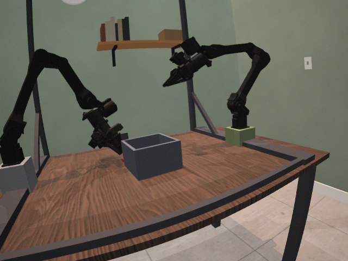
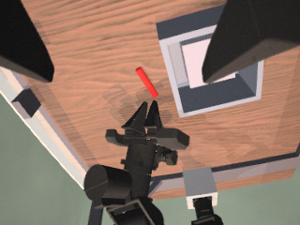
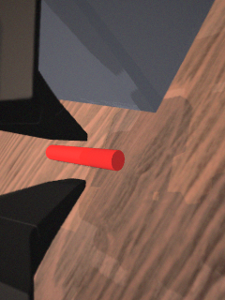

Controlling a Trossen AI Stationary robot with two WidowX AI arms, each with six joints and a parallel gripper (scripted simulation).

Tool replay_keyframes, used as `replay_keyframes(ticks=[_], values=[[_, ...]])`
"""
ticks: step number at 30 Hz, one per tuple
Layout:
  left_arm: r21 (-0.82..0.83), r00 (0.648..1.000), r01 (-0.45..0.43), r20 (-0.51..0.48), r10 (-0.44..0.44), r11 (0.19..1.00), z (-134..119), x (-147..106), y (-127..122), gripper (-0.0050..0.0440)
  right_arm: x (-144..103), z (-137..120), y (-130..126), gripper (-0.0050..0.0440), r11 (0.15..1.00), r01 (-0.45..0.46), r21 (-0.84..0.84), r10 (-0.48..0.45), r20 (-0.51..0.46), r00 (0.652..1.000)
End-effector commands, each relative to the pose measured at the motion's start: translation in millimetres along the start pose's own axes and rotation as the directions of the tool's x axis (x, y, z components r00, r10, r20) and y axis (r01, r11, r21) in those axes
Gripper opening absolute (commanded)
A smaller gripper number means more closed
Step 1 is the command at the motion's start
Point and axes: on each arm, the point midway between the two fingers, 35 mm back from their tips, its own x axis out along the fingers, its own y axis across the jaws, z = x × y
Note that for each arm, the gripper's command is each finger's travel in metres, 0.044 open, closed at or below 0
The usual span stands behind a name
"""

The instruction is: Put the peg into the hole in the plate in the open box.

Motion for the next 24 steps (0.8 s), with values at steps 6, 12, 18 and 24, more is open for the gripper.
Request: replay_keyframes(ticks=[6, 12, 18, 24], values=[[-0.001, 1.0, 0.001, 0.02, -0.001, 1.0, 6.1, -3.7, -0.3, 0.044, 18.3, -11.3, 2.5, 0.011, 1.0, 0.0, 0.01, 0.0, -0.027, 1.0], [-0.001, 1.0, 0.001, 0.02, -0.001, 1.0, 6.1, -3.7, -0.3, 0.044, 27.5, -11.4, 2.4, 0.011, 1.0, -0.001, 0.01, 0.001, -0.028, 1.0], [-0.001, 1.0, 0.001, 0.02, -0.001, 1.0, 6.1, -3.7, -0.3, 0.044, 28.9, -6.5, 1.0, 0.011, 1.0, -0.001, 0.004, 0.001, -0.017, 1.0], [-0.001, 1.0, 0.001, 0.02, -0.001, 1.0, 6.1, -3.7, -0.3, 0.044, 28.9, -6.4, 1.0, 0.0091, 1.0, -0.001, 0.004, 0.001, -0.017, 1.0]])
